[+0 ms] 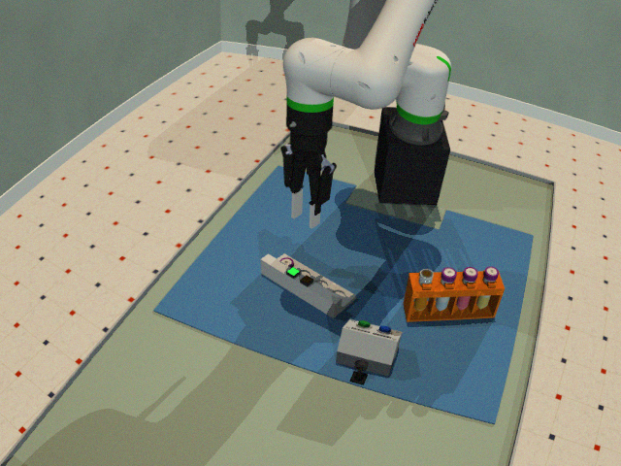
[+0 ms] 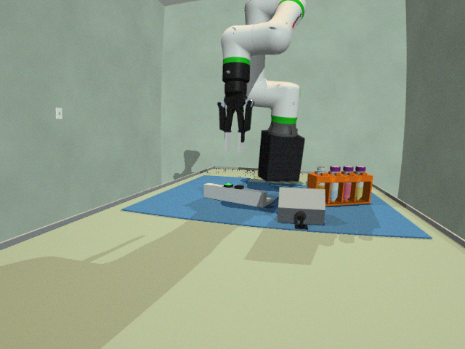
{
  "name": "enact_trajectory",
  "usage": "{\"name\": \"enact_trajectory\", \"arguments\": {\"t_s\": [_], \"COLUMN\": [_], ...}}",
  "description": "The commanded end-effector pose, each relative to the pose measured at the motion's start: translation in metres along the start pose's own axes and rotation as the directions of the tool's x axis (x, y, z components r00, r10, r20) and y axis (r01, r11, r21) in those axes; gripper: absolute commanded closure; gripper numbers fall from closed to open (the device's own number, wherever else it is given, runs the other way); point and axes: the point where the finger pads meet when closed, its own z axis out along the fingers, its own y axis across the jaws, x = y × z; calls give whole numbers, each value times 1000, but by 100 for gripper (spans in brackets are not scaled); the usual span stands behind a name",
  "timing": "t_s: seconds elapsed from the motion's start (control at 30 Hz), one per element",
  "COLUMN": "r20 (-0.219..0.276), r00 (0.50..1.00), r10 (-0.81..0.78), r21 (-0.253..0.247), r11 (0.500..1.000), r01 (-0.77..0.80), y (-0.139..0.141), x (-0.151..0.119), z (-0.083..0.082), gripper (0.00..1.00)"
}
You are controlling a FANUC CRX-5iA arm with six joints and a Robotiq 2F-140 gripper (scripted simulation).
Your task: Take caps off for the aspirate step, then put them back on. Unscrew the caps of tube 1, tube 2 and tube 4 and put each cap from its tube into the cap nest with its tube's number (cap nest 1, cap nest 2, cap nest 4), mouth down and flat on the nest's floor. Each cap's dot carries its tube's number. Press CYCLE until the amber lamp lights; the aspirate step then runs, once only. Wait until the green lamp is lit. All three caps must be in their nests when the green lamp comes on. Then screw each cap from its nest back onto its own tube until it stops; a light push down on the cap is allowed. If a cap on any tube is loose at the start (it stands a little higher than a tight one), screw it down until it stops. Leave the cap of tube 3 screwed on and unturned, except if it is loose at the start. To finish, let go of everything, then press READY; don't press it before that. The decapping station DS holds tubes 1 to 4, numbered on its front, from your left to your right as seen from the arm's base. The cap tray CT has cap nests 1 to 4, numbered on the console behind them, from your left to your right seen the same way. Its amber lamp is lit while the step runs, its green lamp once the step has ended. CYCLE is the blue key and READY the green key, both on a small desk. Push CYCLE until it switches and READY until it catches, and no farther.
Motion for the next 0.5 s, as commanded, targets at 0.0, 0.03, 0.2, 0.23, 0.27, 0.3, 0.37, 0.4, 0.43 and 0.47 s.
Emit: {"name": "enact_trajectory", "arguments": {"t_s": [0.0, 0.03, 0.2, 0.23, 0.27, 0.3, 0.37, 0.4, 0.43, 0.47], "r20": [4, 4, 4, 4, 4, 4, 4, 4, 4, 4], "r00": [1000, 1000, 1000, 1000, 1000, 1000, 1000, 1000, 1000, 1000], "r10": [-2, -2, -2, -2, -2, -2, -2, -2, -2, -2], "r21": [6, 6, 6, 6, 6, 6, 6, 6, 6, 6], "r11": [1000, 1000, 1000, 1000, 1000, 1000, 1000, 1000, 1000, 1000], "r01": [2, 2, 2, 2, 2, 2, 2, 2, 2, 2], "y": [20, 20, 41, 41, 41, 41, 41, 41, 41, 41], "x": [9, 9, 18, 18, 18, 18, 18, 18, 17, 17], "z": [1, 1, 1, 1, 1, 1, 6, 11, 16, 21], "gripper": [71, 71, 71, 71, 71, 71, 71, 71, 71, 71]}}
